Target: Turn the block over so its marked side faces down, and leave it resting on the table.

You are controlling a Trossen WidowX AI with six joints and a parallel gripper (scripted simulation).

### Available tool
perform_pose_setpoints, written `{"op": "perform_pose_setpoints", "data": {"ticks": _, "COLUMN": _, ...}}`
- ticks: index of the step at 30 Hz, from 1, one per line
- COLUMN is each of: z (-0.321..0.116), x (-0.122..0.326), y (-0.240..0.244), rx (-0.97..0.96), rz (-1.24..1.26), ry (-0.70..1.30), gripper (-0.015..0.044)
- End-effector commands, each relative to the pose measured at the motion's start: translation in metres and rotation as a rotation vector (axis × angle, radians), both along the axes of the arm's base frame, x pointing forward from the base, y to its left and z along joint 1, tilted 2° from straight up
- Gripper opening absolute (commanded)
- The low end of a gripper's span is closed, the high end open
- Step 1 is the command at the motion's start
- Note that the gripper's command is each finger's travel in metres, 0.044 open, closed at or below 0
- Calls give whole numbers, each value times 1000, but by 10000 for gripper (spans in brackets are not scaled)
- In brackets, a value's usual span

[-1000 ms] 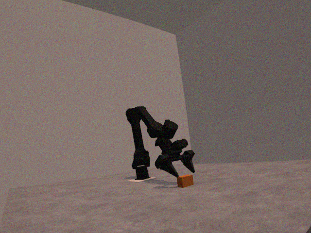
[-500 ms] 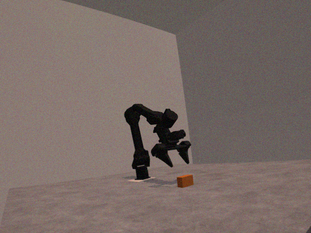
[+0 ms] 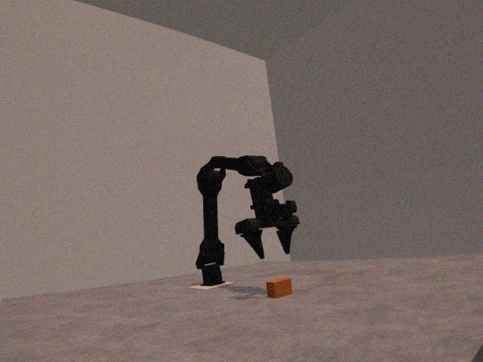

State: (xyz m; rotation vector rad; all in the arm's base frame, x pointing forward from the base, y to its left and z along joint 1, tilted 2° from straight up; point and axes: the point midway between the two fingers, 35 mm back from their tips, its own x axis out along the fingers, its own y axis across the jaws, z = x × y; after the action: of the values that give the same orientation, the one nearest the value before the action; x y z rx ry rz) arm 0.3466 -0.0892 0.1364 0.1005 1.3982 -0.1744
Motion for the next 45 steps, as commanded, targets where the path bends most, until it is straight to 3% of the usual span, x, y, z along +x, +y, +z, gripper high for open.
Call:
{"op": "perform_pose_setpoints", "data": {"ticks": 1, "z": 5, "x": 6, "y": -1, "rx": 20, "rz": -11, "ry": 152, "gripper": 440}}
{"op": "perform_pose_setpoints", "data": {"ticks": 45, "z": -73, "x": 8, "y": -4, "rx": 20, "rz": -11, "ry": 152, "gripper": 440}}
